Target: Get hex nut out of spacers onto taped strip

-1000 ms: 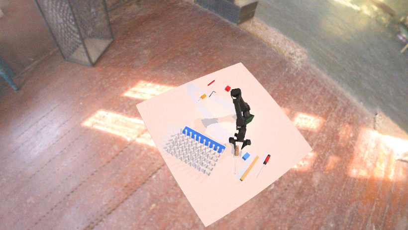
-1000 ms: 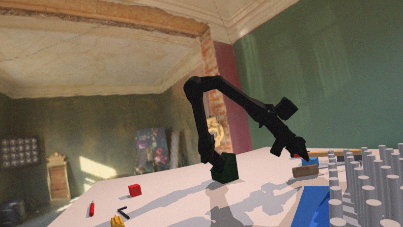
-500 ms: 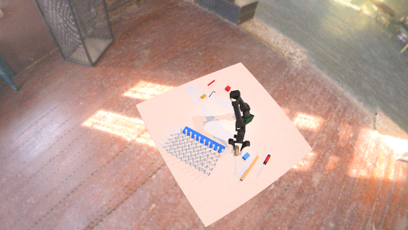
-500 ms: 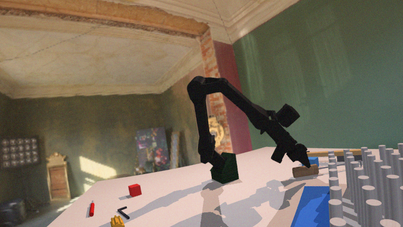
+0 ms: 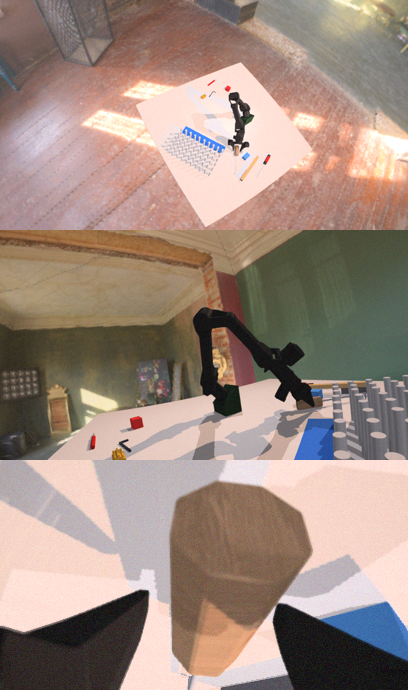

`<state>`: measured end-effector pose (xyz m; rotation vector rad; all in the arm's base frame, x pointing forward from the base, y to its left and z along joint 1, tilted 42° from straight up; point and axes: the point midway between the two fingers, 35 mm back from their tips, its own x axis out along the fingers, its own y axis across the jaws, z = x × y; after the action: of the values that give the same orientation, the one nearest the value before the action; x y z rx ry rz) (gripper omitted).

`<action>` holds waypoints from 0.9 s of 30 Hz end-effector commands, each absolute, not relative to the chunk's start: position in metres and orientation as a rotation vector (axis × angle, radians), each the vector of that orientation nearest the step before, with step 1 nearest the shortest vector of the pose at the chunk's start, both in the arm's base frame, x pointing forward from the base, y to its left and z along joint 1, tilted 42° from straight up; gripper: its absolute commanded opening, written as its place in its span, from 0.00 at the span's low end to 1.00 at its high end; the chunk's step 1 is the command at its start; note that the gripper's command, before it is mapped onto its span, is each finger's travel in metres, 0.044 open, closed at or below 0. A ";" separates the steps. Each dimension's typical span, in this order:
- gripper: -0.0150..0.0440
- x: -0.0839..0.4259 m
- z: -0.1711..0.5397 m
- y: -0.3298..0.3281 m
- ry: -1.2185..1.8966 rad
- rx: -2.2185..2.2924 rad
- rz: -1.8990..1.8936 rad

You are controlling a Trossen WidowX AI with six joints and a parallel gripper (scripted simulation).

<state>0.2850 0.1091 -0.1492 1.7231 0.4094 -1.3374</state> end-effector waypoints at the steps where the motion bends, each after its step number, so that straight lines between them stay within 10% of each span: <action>1: 0.73 0.283 -0.153 0.105 0.413 1.719 -1.341; 18: 0.25 0.290 -0.140 0.122 0.415 1.721 -1.342; 27: 0.25 0.299 -0.097 0.168 0.418 1.724 -1.344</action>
<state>0.2947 0.1494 -0.1152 1.7065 0.4155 -1.3609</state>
